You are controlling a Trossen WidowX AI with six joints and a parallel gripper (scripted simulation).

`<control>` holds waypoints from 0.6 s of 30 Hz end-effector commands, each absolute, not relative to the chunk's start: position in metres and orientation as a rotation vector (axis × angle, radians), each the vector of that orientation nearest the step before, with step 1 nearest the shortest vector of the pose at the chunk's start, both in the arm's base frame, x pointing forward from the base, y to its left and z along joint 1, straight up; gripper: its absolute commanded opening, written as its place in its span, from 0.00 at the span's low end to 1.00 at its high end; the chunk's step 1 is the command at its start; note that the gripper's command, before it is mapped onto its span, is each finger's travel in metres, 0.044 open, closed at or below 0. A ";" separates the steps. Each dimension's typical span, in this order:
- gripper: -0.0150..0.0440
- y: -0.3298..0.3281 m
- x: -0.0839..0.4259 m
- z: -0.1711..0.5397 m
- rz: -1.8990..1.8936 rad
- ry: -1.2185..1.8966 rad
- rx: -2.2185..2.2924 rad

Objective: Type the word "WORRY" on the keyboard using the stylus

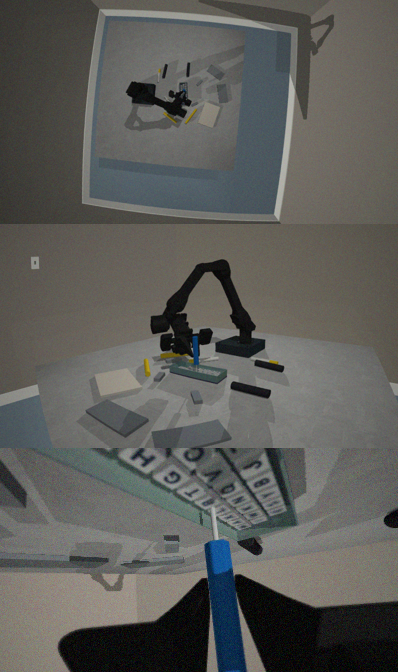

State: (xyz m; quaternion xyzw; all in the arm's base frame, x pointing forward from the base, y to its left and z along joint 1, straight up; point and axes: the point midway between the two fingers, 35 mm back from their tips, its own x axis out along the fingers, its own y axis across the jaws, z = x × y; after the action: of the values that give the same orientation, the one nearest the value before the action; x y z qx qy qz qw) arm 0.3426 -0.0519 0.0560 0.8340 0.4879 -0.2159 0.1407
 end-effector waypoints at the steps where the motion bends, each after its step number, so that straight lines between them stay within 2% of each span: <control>1: 0.39 -0.052 0.344 0.076 -0.619 1.406 2.409; 8: 0.40 -0.052 0.343 0.083 -0.615 1.402 2.404; 15: 0.32 -0.052 0.343 0.083 -0.615 1.402 2.404; 16: 0.27 -0.052 0.343 0.085 -0.616 1.403 2.405; 18: 0.25 -0.052 0.343 0.085 -0.617 1.404 2.407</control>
State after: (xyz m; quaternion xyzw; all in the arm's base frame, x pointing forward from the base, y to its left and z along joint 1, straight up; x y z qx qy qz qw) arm 0.3427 -0.0519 0.0840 0.8344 0.4869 -0.2137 0.1449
